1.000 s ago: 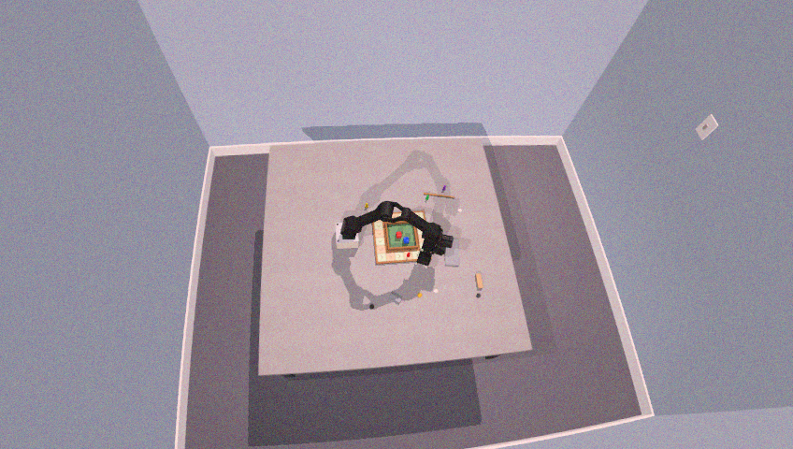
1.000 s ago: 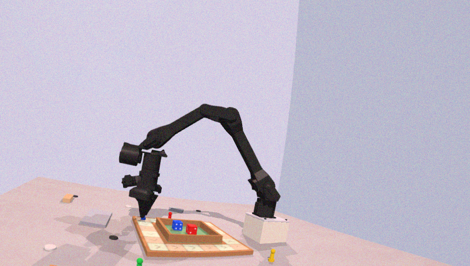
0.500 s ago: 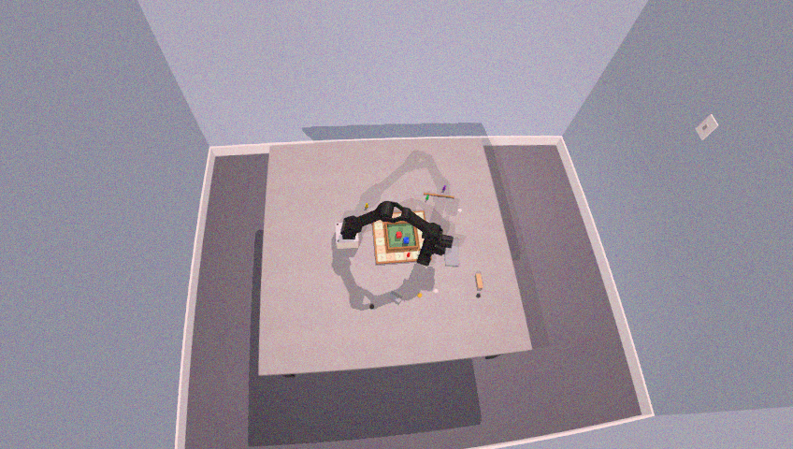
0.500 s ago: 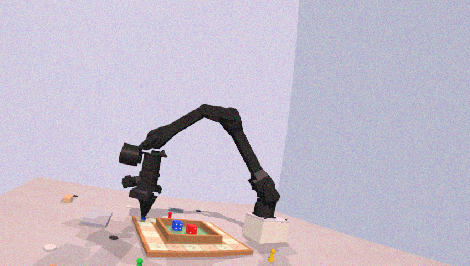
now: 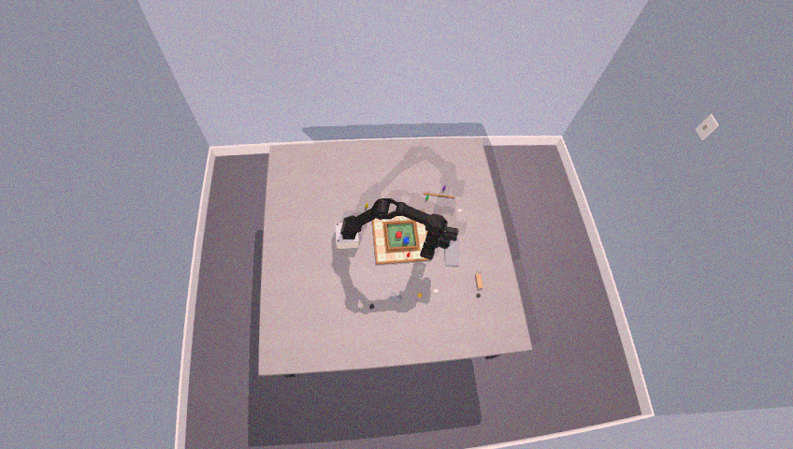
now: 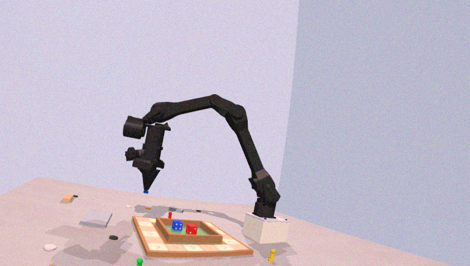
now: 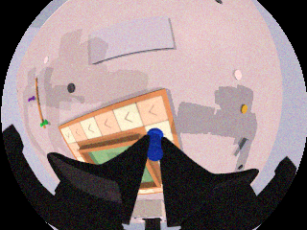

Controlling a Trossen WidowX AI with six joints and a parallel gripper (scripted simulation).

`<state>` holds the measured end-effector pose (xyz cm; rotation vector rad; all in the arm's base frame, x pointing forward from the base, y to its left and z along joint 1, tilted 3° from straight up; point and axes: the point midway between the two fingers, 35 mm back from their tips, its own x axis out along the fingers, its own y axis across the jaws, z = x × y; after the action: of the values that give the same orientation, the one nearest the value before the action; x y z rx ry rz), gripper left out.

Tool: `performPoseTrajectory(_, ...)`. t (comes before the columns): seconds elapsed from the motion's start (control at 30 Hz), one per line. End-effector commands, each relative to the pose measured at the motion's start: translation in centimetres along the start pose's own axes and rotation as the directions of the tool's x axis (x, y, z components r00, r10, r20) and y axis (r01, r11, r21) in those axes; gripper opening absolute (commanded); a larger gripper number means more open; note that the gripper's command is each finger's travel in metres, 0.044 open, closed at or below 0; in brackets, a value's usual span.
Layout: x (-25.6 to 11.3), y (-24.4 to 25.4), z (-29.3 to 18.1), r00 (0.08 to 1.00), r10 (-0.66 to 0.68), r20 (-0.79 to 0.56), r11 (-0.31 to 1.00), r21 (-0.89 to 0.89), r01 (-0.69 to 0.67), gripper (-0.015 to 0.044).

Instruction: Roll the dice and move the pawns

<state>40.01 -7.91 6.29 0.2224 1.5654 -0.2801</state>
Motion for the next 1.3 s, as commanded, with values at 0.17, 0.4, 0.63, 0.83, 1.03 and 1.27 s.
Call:
performPoseTrajectory(0.17,-3.9,0.0,-0.4,1.0,0.006,0.007,1.0,0.006,-0.006,0.0)
performPoseTrajectory(0.4,-1.6,2.8,-1.1,1.0,0.008,0.007,1.0,0.006,-0.008,0.0)
performPoseTrajectory(0.63,1.4,6.2,-2.5,1.0,0.011,0.006,1.0,0.005,-0.011,0.0)
performPoseTrajectory(0.83,3.7,8.6,-4.0,1.0,0.012,0.004,1.0,0.005,-0.012,0.0)
performPoseTrajectory(1.03,4.8,8.7,-4.0,1.0,0.012,0.004,1.0,0.005,-0.012,0.0)
performPoseTrajectory(1.27,7.3,8.7,-4.1,1.0,0.012,0.004,1.0,0.005,-0.012,0.0)
